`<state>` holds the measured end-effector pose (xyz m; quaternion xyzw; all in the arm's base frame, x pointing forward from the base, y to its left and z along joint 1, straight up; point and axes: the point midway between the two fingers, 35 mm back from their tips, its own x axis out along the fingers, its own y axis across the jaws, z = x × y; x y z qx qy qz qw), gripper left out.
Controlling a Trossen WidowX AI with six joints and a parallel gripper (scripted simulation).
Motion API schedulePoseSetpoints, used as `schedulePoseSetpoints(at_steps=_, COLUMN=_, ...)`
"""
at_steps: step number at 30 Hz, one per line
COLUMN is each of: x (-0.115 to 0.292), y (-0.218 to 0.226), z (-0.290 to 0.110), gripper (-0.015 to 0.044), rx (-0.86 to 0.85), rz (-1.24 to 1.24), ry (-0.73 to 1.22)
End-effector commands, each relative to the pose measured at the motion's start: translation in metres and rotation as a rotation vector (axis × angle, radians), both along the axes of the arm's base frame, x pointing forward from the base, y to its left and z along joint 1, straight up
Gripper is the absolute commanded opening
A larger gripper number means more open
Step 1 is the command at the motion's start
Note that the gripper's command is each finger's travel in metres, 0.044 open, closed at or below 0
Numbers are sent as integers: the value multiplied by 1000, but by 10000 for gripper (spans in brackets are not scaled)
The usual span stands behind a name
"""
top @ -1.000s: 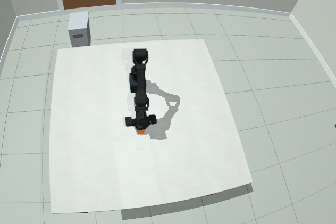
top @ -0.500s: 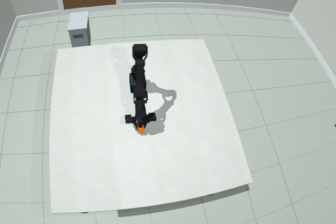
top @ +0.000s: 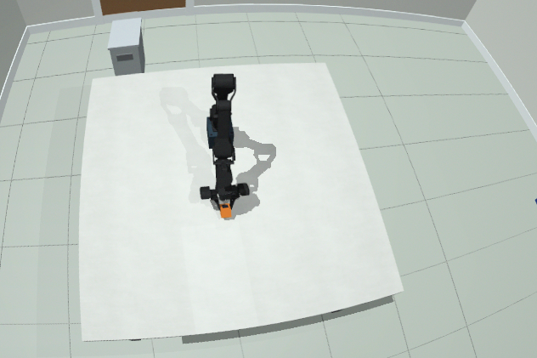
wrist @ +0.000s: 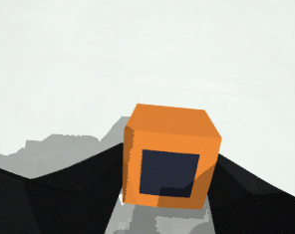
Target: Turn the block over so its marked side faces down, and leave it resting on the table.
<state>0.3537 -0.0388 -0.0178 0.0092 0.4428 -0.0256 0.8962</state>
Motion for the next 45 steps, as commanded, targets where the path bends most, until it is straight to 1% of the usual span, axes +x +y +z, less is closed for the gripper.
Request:
schedulePoseSetpoints(at_steps=1, x=1, y=0, z=-11, gripper=0, rx=1, rz=4, ry=-52)
schedulePoseSetpoints(at_steps=15, x=0, y=0, z=-24, gripper=0, rx=-8, rz=5, ry=-237)
schedulePoseSetpoints(at_steps=28, x=-13, y=2, z=-19, gripper=0, rx=-19, rz=9, ry=-406)
schedulePoseSetpoints(at_steps=45, x=-14, y=2, z=-15, gripper=0, rx=-20, rz=9, ry=-439)
